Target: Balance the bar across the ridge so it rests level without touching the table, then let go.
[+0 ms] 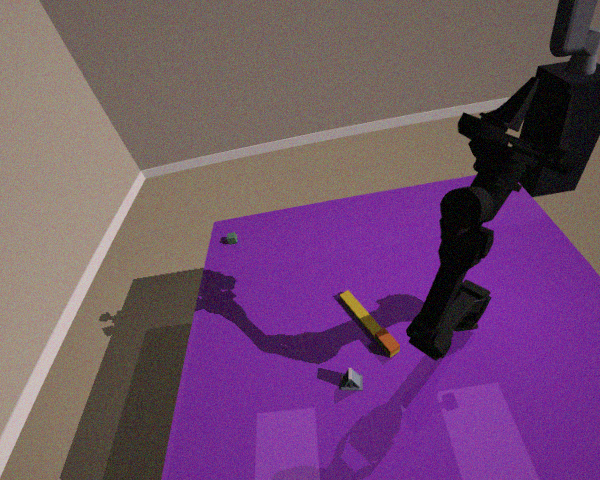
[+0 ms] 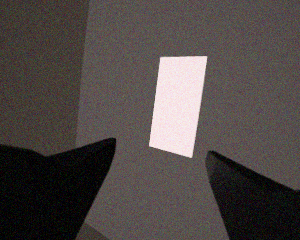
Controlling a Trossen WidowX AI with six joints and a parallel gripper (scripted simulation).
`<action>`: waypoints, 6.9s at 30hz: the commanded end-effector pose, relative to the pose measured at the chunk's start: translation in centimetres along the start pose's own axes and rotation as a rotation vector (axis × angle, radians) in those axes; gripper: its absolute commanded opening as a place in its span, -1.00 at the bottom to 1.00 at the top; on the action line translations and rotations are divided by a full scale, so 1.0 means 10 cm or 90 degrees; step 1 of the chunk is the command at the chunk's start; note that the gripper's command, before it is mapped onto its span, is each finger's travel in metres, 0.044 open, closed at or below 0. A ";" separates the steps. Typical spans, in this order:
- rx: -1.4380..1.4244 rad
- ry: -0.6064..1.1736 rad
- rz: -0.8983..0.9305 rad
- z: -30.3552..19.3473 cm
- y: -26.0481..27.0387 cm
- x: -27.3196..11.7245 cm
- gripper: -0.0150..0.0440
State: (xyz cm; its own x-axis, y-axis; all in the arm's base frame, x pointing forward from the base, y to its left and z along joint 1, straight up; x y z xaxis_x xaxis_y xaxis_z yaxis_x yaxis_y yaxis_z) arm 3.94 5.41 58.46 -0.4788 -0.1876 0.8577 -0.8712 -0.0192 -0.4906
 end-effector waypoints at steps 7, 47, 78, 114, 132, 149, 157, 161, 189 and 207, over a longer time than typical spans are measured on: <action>0.149 -0.094 0.059 0.24 0.31 0.18 0.58; 0.701 -0.529 0.354 1.82 0.88 0.19 0.58; 0.939 -0.777 0.913 2.95 0.56 -0.81 0.58; 0.609 -0.752 1.593 3.03 -0.09 -2.57 0.58; 0.305 -0.575 1.729 2.59 -0.25 -3.39 0.58; 0.097 -0.378 1.683 2.00 -0.21 -4.00 0.58; 0.061 -0.318 1.641 1.80 -0.16 -4.16 0.58; 0.061 -0.318 1.641 1.82 -0.12 -4.26 0.58; 0.061 -0.318 1.641 1.94 0.26 -4.93 0.58; 0.062 -0.321 1.638 1.95 0.28 -4.95 0.13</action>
State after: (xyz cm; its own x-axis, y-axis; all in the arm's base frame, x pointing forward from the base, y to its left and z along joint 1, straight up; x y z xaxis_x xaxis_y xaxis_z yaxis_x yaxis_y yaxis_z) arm 27.32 -4.47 11.66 0.0208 -0.0069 -0.9998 0.8995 0.4366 0.0158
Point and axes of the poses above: the point midway between the two fingers, 35 mm back from their tips, its own x axis out along the fingers, its own y axis across the jaws, z = x × y, the point moved 7 cm from there along -x, back along the fingers, and after that the axes turned 1 degree about x, right-handed, at the moved point
